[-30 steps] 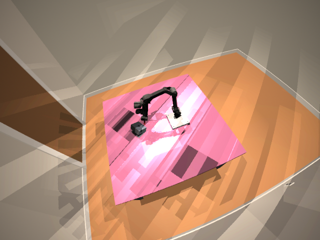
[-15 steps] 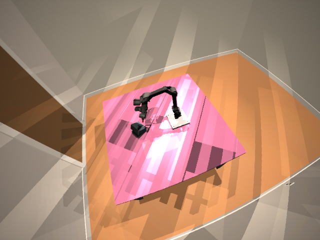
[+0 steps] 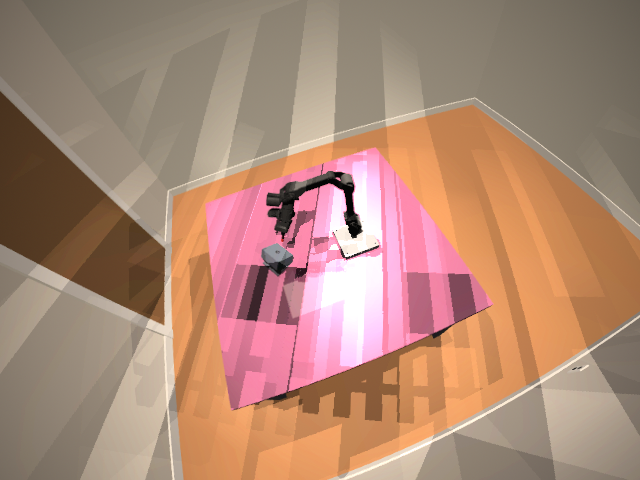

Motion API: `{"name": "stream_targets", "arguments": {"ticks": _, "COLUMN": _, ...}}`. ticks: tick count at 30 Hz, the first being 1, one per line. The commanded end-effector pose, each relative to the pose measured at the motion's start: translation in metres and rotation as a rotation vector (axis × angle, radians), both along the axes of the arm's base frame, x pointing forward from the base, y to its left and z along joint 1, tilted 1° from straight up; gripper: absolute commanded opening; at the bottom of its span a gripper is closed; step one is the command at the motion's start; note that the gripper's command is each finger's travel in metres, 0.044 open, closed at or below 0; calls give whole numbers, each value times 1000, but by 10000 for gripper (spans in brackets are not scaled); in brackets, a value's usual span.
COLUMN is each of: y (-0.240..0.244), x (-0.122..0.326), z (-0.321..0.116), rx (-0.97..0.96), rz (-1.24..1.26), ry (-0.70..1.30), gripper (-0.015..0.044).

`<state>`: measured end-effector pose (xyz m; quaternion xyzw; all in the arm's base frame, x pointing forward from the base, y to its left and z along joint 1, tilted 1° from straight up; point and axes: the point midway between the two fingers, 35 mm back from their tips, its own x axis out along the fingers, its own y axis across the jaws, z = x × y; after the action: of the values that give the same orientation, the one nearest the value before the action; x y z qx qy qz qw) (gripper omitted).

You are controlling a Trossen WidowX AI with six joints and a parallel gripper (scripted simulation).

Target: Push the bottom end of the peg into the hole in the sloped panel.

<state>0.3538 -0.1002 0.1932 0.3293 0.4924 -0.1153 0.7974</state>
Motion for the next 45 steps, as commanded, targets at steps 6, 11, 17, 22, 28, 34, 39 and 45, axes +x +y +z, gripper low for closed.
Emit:
{"name": "stream_targets", "arguments": {"ticks": 6, "y": -3, "x": 10, "z": -11, "rx": 12, "rz": -20, "ry": -12, "gripper": 0}}
{"name": "stream_targets", "arguments": {"ticks": 11, "y": -4, "x": 17, "z": -21, "rx": 15, "rz": -31, "ry": -19, "gripper": 0}}
{"name": "stream_targets", "arguments": {"ticks": 17, "y": -6, "x": 24, "z": -32, "rx": 20, "rz": -44, "ry": -26, "gripper": 0}}
{"name": "stream_targets", "arguments": {"ticks": 22, "y": -6, "x": 28, "z": -38, "rx": 22, "rz": -49, "ry": -31, "gripper": 0}}
{"name": "stream_targets", "arguments": {"ticks": 28, "y": -7, "x": 29, "z": -41, "rx": 17, "rz": -42, "ry": -33, "gripper": 0}}
{"name": "stream_targets", "arguments": {"ticks": 34, "y": -6, "x": 33, "z": -46, "rx": 18, "rz": -43, "ry": -34, "gripper": 0}}
{"name": "stream_targets", "arguments": {"ticks": 39, "y": -5, "x": 37, "z": -52, "rx": 18, "rz": -43, "ry": -35, "gripper": 0}}
{"name": "stream_targets", "arguments": {"ticks": 45, "y": -4, "x": 40, "z": -59, "rx": 18, "rz": -43, "ry": -35, "gripper": 0}}
